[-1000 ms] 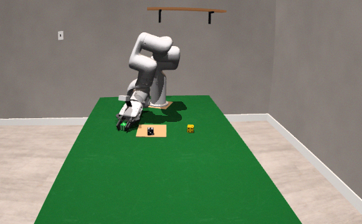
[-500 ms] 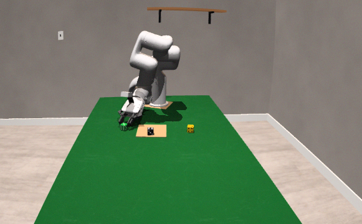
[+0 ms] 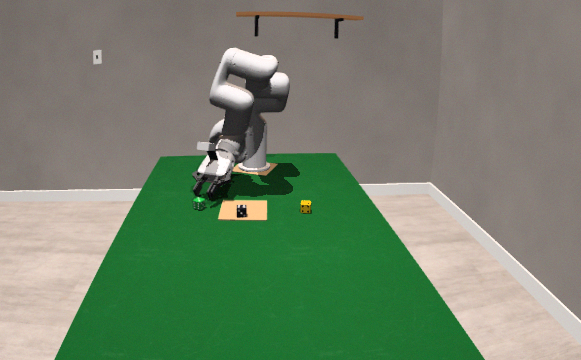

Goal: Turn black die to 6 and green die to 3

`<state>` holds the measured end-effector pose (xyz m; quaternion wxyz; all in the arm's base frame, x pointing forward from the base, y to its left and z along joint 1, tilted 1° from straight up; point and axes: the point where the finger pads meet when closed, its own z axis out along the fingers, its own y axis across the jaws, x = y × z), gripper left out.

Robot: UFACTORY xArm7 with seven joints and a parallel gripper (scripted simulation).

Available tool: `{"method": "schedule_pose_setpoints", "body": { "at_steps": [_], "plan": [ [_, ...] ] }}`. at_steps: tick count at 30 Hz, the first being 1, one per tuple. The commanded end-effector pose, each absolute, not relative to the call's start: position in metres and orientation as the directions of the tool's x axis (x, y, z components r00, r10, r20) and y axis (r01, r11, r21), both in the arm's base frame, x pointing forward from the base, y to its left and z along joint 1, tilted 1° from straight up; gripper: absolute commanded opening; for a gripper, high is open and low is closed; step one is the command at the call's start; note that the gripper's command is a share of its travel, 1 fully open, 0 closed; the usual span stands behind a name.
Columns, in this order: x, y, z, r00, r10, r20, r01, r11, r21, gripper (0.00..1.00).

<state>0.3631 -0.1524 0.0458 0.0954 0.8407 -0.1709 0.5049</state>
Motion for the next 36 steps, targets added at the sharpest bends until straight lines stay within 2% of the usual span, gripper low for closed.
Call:
{"method": "schedule_pose_setpoints", "body": {
  "at_steps": [1, 16, 28, 36],
  "plan": [
    [0.363, -0.153, 0.056, 0.43, -0.19, 0.883, -0.384, -0.923, -0.012, 0.47],
    [0.363, -0.153, 0.104, 0.43, -0.19, 0.883, -0.384, -0.923, -0.012, 0.47],
    [0.364, -0.154, 0.106, 0.439, -0.194, 0.877, -0.385, -0.923, -0.011, 0.47],
    [0.368, -0.156, 0.108, 0.515, -0.225, 0.827, -0.386, -0.922, -0.011, 0.47]
  ]
}}
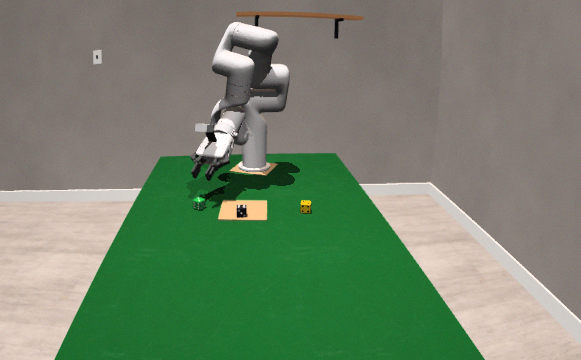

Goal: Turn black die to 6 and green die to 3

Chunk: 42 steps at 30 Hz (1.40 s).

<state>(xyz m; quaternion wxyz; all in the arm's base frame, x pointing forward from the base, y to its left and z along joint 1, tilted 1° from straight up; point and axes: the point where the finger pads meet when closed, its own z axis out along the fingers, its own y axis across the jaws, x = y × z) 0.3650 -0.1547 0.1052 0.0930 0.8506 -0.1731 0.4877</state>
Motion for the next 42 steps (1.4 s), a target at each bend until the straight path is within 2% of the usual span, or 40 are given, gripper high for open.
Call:
{"method": "schedule_pose_setpoints", "body": {
  "at_steps": [1, 24, 42],
  "plan": [
    [0.368, -0.156, 0.108, 0.531, -0.232, 0.815, -0.385, -0.923, -0.012, 0.47],
    [0.385, -0.165, 0.116, 0.764, -0.326, 0.556, -0.385, -0.923, -0.012, 0.47],
    [0.398, -0.168, 0.127, 0.89, -0.373, 0.263, -0.384, -0.923, -0.012, 0.47]
  ]
}}
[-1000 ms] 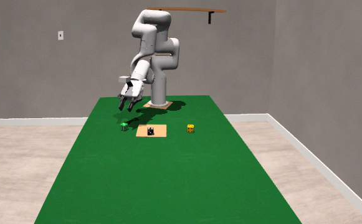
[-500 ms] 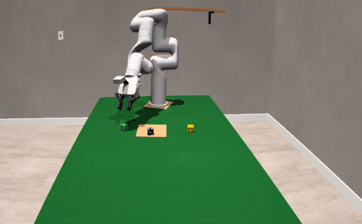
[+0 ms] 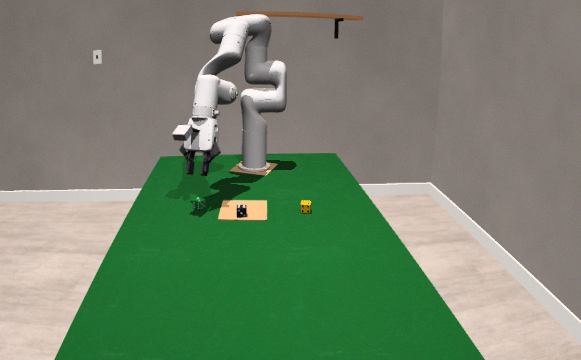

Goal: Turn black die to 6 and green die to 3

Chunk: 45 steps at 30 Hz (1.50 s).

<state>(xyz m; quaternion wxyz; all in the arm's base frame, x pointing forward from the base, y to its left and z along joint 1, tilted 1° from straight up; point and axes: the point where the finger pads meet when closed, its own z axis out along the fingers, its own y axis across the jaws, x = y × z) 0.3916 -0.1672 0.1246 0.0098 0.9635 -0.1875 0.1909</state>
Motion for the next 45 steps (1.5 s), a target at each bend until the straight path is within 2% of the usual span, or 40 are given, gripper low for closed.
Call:
{"method": "schedule_pose_setpoints", "body": {
  "at_steps": [1, 11, 20, 21, 37, 45],
  "plan": [
    [0.4001, -0.1688, 0.1278, 0.898, -0.376, 0.227, -0.384, -0.923, -0.013, 0.47],
    [0.4087, -0.1726, 0.1334, 0.923, -0.384, 0.031, -0.384, -0.923, -0.013, 0.47],
    [0.4097, -0.1732, 0.1345, 0.923, -0.384, -0.001, -0.384, -0.923, -0.012, 0.47],
    [0.4097, -0.1732, 0.1345, 0.923, -0.384, -0.001, -0.384, -0.923, -0.012, 1.0],
    [0.4095, -0.1731, 0.1344, 0.93, -0.367, 0.001, -0.367, -0.93, -0.012, 1.0],
    [0.4087, -0.1727, 0.1327, 0.98, -0.198, 0.003, -0.198, -0.98, -0.012, 1.0]
  ]
}}
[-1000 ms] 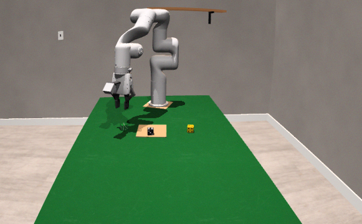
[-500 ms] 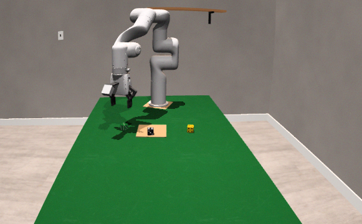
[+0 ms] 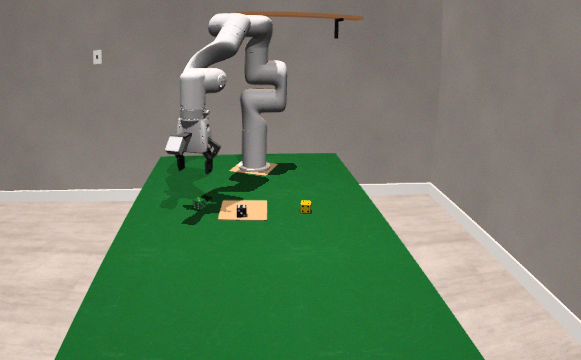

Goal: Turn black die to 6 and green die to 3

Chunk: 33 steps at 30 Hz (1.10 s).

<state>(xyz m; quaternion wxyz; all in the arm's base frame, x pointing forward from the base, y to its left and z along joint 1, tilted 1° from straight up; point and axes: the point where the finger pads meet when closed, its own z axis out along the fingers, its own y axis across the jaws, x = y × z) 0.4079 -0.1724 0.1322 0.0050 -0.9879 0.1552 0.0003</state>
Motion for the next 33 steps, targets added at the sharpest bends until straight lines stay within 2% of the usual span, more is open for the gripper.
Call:
{"method": "schedule_pose_setpoints", "body": {
  "at_steps": [1, 4, 19, 22, 24, 33],
  "plan": [
    [0.4085, -0.1726, 0.1323, 0.987, -0.16, 0.004, -0.16, -0.987, -0.012, 1.0],
    [0.4083, -0.1725, 0.1319, 0.993, -0.118, 0.004, -0.118, -0.993, -0.011, 1.0],
    [0.4061, -0.1714, 0.1275, 0.943, 0.333, 0.009, 0.333, -0.943, -0.008, 1.0],
    [0.4061, -0.1714, 0.1274, 0.939, 0.343, 0.009, 0.343, -0.939, -0.008, 1.0],
    [0.4055, -0.1711, 0.1263, 0.894, 0.449, 0.009, 0.449, -0.894, -0.007, 1.0],
    [0.4043, -0.1705, 0.124, 0.76, 0.65, 0.011, 0.65, -0.76, -0.005, 1.0]
  ]
}}
